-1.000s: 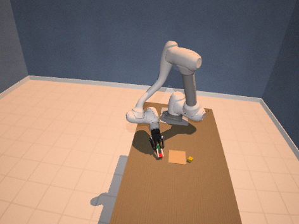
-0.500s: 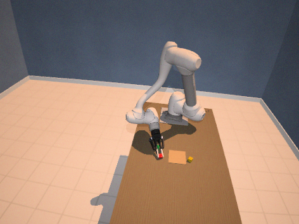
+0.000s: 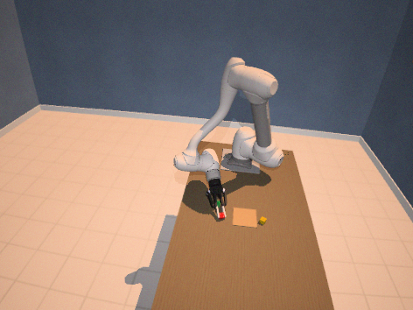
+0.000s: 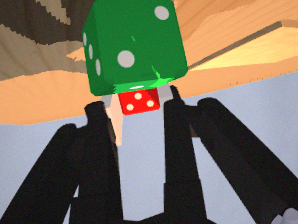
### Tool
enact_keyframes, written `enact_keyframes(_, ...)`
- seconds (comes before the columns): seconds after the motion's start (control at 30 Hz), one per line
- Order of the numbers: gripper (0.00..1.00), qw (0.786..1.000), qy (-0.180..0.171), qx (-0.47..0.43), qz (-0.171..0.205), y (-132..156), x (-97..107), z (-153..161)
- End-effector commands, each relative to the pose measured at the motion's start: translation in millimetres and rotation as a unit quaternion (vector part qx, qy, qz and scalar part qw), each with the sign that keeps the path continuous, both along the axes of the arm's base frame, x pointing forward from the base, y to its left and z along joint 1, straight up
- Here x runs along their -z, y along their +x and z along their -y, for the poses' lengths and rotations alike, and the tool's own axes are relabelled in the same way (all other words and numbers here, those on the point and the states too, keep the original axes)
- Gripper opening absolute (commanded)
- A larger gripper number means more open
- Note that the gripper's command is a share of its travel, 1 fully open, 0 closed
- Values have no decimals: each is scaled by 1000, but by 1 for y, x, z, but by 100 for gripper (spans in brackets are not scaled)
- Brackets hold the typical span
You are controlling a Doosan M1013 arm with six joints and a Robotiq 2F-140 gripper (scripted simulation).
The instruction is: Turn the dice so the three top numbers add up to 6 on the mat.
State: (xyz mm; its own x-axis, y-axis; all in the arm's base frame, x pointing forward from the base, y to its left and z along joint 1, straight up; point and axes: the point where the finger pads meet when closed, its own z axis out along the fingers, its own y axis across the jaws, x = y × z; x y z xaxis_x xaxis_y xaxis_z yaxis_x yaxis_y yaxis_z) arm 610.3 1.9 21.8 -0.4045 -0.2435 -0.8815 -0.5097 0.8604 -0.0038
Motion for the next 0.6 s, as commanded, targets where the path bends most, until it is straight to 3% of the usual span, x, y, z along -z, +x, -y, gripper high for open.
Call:
enact_keyframes(0.0,16,1000,0,0,0,0,0,0)
enact_keyframes(0.57,18,1000,0,0,0,0,0,0)
